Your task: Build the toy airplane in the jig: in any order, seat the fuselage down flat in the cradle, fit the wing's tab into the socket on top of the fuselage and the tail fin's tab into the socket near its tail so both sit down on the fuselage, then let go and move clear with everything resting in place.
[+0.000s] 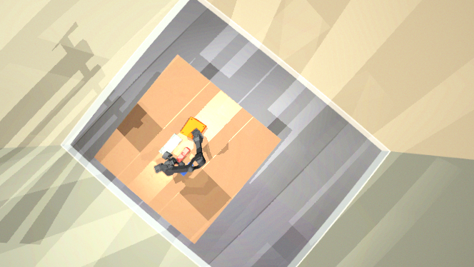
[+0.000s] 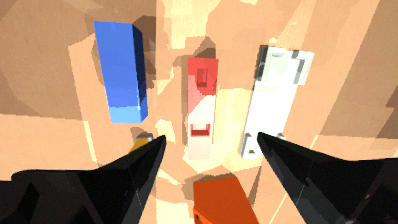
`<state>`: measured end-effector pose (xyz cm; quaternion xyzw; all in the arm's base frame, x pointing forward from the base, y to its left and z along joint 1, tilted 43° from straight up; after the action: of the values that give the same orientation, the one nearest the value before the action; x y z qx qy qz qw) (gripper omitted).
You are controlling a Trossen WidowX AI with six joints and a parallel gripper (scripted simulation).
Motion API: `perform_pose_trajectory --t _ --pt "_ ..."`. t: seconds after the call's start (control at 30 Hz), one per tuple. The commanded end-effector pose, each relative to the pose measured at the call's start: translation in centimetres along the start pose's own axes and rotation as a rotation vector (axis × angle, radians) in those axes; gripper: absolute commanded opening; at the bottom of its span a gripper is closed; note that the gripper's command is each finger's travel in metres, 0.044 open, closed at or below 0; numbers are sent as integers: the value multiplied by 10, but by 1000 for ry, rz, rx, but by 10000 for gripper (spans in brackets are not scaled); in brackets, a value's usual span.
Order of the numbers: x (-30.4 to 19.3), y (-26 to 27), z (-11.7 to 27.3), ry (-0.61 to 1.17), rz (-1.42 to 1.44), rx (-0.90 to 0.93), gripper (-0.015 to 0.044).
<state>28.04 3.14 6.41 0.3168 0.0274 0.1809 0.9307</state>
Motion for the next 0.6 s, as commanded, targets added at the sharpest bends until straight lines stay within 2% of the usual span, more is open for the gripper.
perform_pose_trajectory --t 0.0,0.17,0.33,0.57 --pt "-12 -3 1 -19 -73 96 440" --pt "-11 -3 -1 -20 -73 96 440" --pt "-10 2 -49 -20 -73 98 440" --pt "-10 4 -65 -21 -73 99 440"
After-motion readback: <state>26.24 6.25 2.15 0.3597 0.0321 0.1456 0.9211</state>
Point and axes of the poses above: the point midway between the two fingers, 35 mm back from their tips, its own z axis back along the fingers, its own y axis across the jaws, x = y × z, the point moved 1 cm from there along z, back along the fingers, and after that the axes turned 6 degrees about z, right-handed, at the moved point
